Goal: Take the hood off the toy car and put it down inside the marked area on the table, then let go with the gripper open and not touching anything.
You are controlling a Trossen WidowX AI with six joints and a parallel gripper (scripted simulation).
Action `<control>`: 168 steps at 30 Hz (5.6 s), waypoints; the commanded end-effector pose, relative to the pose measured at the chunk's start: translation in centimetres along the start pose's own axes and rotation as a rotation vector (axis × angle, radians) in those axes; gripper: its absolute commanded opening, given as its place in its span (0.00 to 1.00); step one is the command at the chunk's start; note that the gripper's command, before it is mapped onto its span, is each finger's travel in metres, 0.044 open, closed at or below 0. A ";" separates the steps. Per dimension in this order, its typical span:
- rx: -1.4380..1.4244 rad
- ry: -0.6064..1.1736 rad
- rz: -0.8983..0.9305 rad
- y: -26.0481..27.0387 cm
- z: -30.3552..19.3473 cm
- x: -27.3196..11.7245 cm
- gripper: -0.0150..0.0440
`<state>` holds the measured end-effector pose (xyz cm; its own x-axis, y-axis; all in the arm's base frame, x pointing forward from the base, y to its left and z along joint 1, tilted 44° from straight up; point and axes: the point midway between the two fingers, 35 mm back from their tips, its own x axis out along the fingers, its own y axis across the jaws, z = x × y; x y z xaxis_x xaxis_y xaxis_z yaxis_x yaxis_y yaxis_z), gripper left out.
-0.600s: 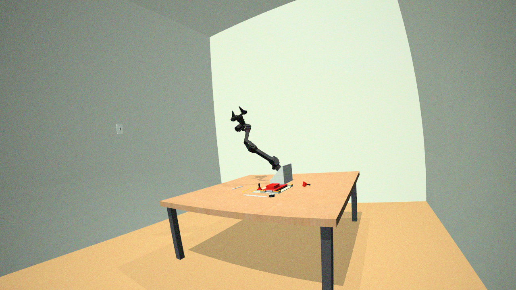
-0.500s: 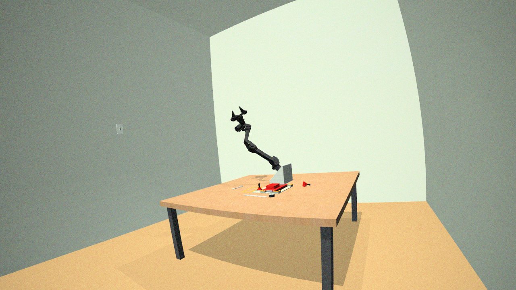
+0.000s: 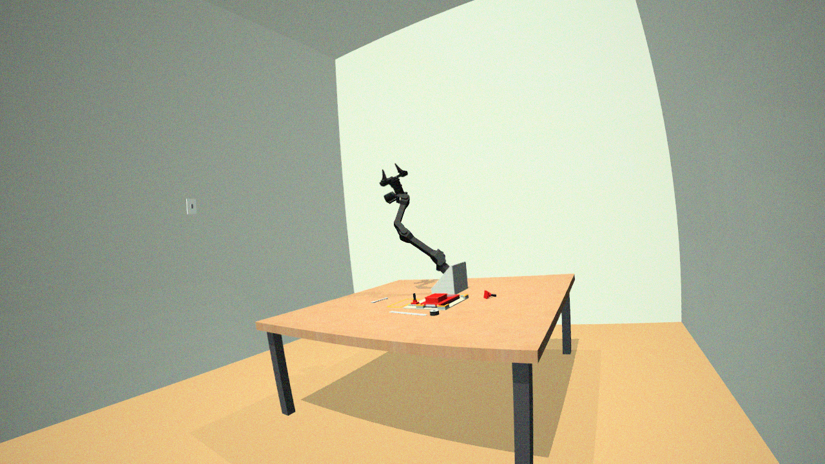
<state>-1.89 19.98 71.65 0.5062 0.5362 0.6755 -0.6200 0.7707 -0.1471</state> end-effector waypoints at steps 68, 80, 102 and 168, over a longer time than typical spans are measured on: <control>-0.539 1.347 0.002 -0.9 -65.1 -4.4 1.00; -0.435 1.813 -0.363 -12.2 -72.7 -16.8 1.00; -0.308 2.405 -1.245 -24.5 -70.4 -39.1 1.00; -0.309 2.405 -1.246 -25.7 -71.9 -43.8 1.00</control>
<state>35.15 1.75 -5.81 -0.0604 -0.6749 -0.7354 0.1387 0.7239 -0.6758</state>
